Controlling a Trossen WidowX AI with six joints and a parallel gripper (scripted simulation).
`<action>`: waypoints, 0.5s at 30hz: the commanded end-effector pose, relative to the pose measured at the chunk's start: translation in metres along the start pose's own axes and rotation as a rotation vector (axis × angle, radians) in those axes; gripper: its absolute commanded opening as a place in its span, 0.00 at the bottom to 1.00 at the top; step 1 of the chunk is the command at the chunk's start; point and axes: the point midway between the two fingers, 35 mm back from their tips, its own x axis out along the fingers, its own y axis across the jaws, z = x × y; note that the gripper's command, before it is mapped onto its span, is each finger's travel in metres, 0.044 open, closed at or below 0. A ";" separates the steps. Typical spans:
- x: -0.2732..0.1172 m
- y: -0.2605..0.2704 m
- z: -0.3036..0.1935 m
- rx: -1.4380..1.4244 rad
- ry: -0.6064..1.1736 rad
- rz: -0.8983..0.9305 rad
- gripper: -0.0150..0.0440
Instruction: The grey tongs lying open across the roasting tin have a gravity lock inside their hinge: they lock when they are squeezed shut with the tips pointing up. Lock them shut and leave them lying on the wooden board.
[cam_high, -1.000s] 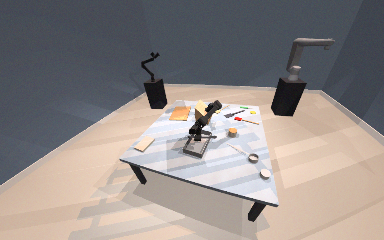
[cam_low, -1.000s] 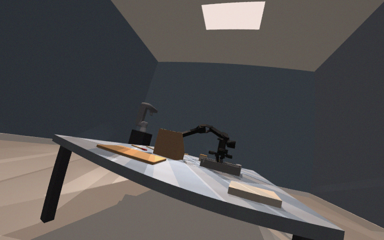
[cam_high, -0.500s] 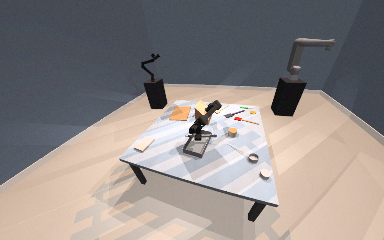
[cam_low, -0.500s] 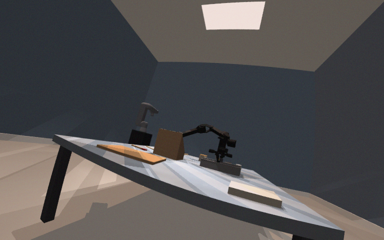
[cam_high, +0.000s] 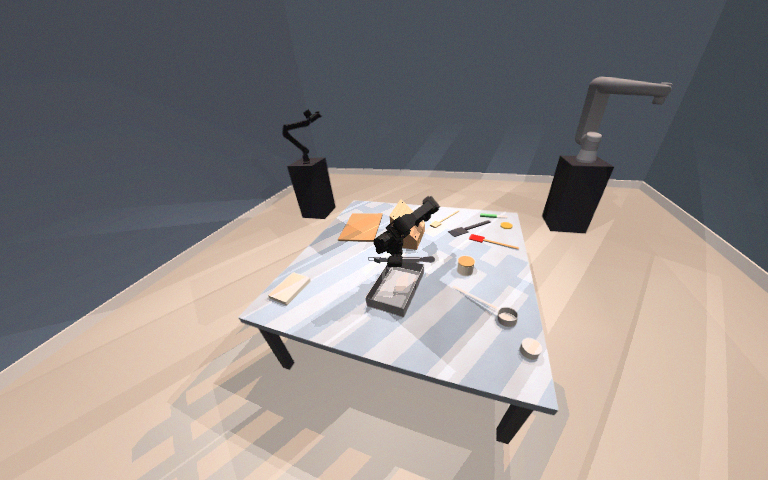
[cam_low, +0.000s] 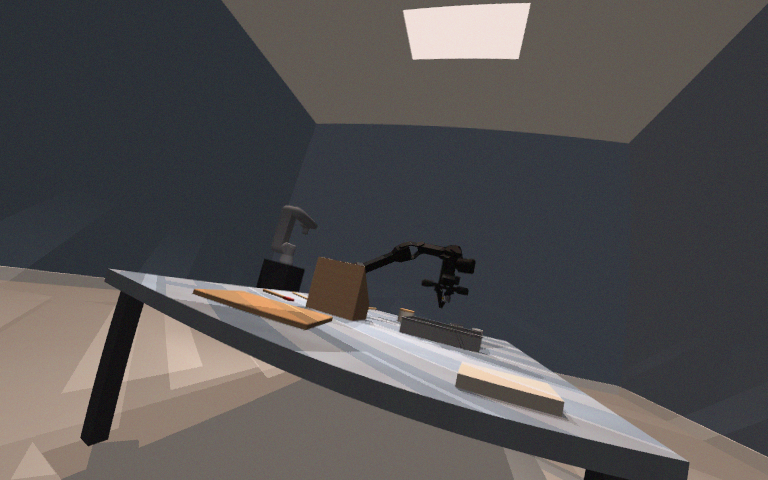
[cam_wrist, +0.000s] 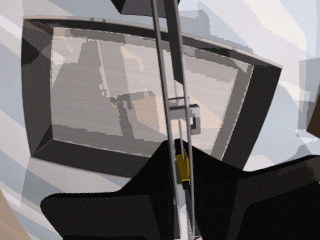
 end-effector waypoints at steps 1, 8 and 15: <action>-0.004 0.000 0.000 -0.007 -0.007 0.001 0.00; -0.003 -0.007 0.021 -0.049 -0.013 0.000 0.00; -0.010 -0.030 0.074 -0.179 -0.034 -0.003 0.00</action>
